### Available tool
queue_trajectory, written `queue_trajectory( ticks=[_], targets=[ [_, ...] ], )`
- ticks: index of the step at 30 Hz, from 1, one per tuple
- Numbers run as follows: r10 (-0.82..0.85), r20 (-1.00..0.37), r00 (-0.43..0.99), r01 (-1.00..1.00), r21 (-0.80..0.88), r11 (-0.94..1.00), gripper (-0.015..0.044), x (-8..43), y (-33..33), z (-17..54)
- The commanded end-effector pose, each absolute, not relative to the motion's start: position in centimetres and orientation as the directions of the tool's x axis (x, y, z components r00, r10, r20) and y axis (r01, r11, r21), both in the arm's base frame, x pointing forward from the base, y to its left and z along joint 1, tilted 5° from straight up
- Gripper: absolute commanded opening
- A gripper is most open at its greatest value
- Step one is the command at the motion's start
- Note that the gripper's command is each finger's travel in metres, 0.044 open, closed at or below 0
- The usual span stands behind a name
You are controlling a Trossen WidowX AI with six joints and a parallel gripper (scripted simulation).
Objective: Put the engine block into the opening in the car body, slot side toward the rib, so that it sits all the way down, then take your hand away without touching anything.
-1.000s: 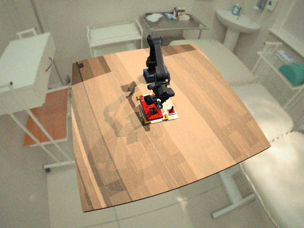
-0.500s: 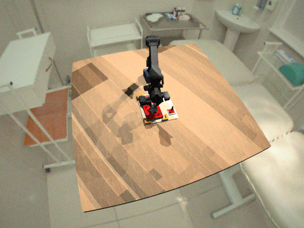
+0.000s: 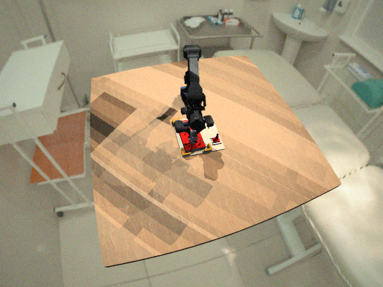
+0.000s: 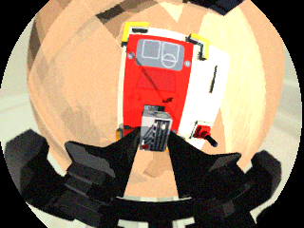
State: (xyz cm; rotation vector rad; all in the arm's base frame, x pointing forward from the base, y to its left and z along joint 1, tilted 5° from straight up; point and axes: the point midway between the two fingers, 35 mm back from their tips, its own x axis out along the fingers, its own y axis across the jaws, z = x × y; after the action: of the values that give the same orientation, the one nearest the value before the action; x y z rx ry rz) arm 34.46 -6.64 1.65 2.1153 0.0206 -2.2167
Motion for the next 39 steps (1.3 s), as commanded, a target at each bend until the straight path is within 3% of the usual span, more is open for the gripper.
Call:
queue_trajectory(
  ticks=[1, 21, 30, 39],
  targets=[
    [-0.051, -0.998, -0.044, 0.059, 0.049, -0.997, 0.0160, 34.49, -6.73, 1.62],
    [-0.051, -0.998, -0.044, 0.045, 0.049, -0.998, 0.0160, 34.52, -6.84, 1.58],
    [-0.051, -0.998, -0.044, 0.147, 0.044, -0.988, 0.0160, 34.53, -6.85, 1.46],
    [-0.051, -0.998, -0.044, 0.044, 0.049, -0.998, 0.0160, 34.52, -6.86, 1.29]
  ],
)
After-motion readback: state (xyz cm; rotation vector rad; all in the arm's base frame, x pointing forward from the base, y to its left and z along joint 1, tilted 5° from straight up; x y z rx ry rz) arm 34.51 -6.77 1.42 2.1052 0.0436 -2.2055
